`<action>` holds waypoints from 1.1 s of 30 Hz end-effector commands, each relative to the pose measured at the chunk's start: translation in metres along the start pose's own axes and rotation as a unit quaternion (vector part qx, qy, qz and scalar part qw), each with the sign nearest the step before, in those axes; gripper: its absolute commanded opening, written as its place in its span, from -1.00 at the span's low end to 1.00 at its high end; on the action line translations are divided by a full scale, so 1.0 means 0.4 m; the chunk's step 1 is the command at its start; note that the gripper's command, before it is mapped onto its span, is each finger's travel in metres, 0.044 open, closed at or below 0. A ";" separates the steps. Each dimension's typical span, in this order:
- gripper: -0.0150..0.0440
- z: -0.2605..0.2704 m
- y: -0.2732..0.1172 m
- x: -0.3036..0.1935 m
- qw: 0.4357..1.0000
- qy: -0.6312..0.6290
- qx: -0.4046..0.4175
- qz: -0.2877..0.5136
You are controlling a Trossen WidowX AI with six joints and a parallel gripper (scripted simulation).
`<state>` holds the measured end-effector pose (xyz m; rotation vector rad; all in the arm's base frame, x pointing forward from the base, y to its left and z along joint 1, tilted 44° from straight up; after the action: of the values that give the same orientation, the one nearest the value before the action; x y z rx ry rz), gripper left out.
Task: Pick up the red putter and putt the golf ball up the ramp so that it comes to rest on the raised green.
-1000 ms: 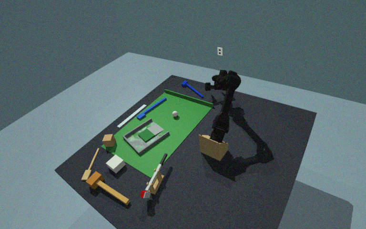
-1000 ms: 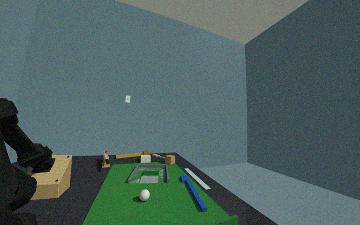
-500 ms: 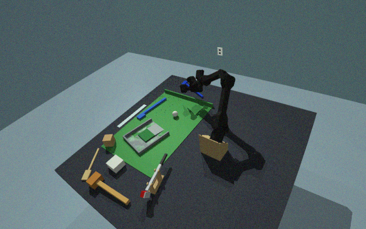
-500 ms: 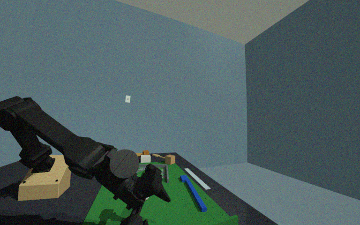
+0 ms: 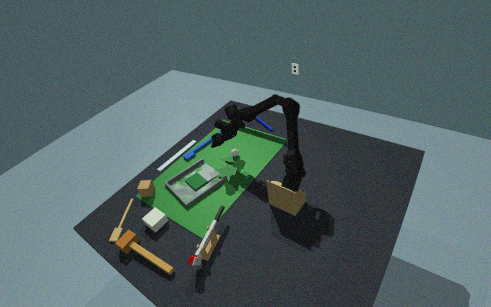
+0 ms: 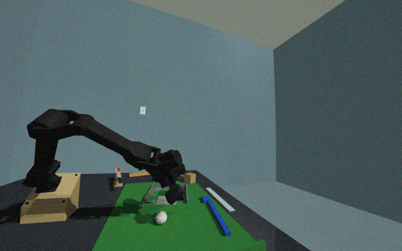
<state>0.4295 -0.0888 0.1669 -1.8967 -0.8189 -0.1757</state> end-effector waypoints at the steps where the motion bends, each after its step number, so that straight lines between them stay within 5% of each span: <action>1: 1.00 0.152 0.042 0.008 0.994 -0.084 0.061 0.040; 11: 1.00 0.533 0.056 -0.023 0.920 -0.321 0.187 0.122; 22: 1.00 0.884 -0.016 -0.178 0.745 -0.576 0.267 0.204; 27: 1.00 0.989 -0.051 -0.264 0.632 -0.682 0.282 0.237; 33: 1.00 0.992 -0.053 -0.267 0.627 -0.686 0.282 0.238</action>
<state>0.2457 0.2064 -0.0513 -1.2725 -1.0438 1.8320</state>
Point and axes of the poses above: the point midway between the two fingers, 35 mm back from their tips, its own y axis out along the fingers, its own z axis across the jaws, x = y × z, the point moved 10 cm from there along -y, back along the fingers, and after that the axes turned 8 degrees about -y, right-handed, at the moved point
